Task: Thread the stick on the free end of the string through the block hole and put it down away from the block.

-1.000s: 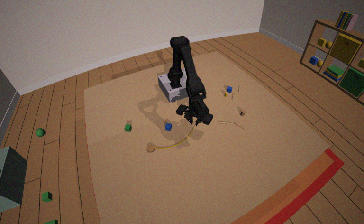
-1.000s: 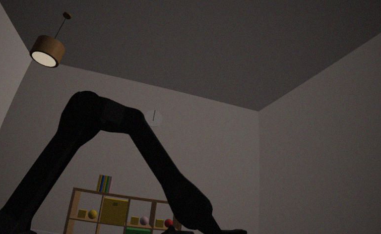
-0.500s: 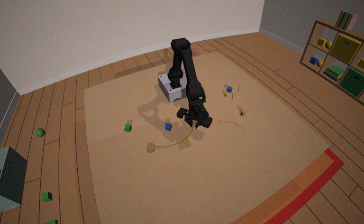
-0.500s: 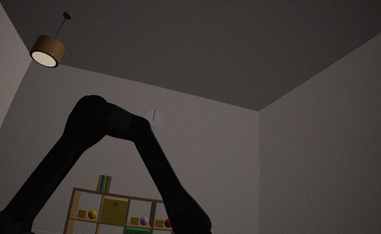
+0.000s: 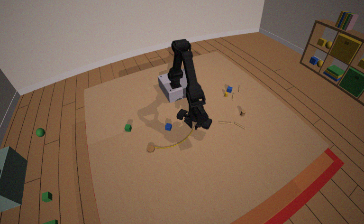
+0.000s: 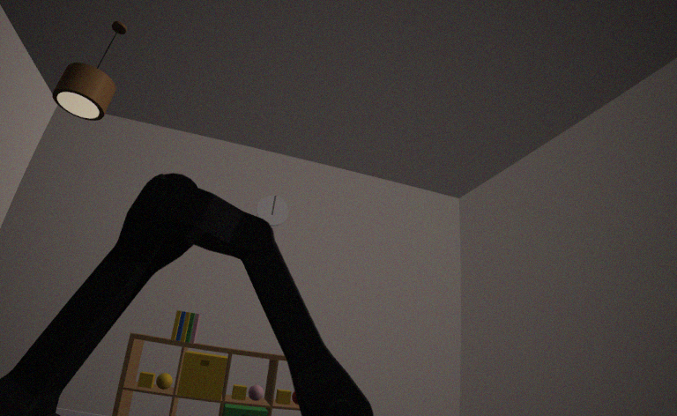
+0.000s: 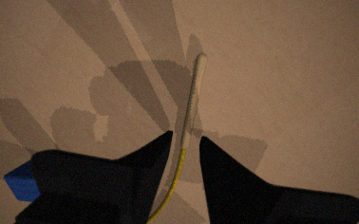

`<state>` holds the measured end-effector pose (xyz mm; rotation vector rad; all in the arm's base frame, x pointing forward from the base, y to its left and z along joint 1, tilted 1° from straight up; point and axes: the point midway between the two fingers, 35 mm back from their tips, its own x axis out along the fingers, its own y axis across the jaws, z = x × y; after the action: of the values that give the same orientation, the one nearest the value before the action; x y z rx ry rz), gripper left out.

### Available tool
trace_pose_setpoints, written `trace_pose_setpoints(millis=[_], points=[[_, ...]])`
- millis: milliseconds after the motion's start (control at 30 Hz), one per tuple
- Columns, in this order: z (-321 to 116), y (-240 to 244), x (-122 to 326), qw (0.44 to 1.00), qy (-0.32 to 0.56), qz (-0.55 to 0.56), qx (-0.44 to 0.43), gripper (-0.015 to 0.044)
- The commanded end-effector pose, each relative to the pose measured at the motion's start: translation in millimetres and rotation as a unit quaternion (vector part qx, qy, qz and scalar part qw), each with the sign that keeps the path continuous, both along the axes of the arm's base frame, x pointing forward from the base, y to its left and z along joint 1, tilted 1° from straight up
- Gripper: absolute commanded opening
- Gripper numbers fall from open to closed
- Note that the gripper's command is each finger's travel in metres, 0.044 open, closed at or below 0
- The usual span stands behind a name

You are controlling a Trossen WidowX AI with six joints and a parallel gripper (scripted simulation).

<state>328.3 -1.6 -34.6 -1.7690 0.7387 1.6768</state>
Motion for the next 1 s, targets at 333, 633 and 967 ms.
trace_pose_setpoints(millis=[333,633,967], points=[[0.0,0.0,0.0,1.0,0.0,0.0,0.0,0.0],[8.3,0.0,0.4,1.0,0.0,0.0,0.0,0.0],[21.3,0.0,0.5,1.0,0.0,0.0,0.0,0.0]])
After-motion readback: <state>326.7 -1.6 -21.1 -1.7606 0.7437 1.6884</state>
